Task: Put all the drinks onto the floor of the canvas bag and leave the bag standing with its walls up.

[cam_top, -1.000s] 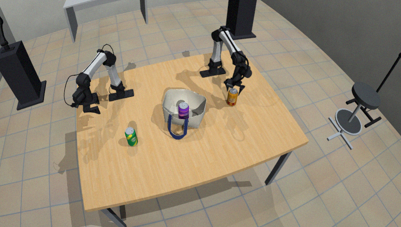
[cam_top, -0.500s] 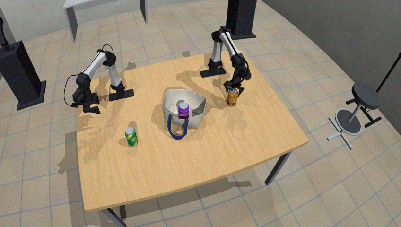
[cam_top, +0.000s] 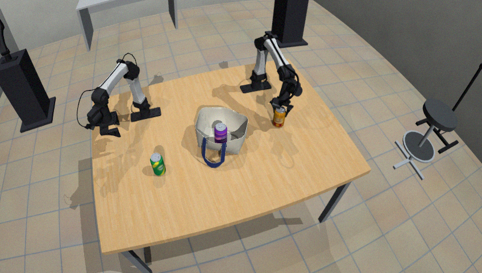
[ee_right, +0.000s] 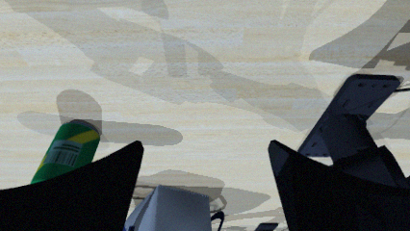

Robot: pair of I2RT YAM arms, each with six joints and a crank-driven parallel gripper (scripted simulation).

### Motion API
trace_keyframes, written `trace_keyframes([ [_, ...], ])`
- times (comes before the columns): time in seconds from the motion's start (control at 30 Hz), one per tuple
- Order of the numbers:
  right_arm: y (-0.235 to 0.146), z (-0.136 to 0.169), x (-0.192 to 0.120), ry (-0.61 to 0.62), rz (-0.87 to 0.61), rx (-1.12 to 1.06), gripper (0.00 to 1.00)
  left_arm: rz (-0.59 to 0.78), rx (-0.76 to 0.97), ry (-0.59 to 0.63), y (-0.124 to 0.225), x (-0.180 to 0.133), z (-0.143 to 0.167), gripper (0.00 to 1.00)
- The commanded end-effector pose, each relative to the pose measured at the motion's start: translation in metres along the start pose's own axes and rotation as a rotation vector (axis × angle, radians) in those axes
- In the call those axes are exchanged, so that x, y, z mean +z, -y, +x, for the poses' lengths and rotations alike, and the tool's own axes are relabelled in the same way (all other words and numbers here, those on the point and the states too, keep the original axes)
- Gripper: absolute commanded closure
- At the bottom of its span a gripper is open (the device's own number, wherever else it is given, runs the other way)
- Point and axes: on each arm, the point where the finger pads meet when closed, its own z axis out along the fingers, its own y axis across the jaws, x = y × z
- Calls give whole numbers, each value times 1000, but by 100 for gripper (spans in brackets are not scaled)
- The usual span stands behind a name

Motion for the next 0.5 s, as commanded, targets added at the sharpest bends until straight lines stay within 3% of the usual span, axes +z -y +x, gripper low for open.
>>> trace_keyframes([
  [0.0,-3,-6,-11,58,-37,10,0,-70,33,68,-18,-9,-27,24],
  [0.47,-3,-6,-11,58,-37,10,0,-70,33,68,-18,-9,-27,26],
])
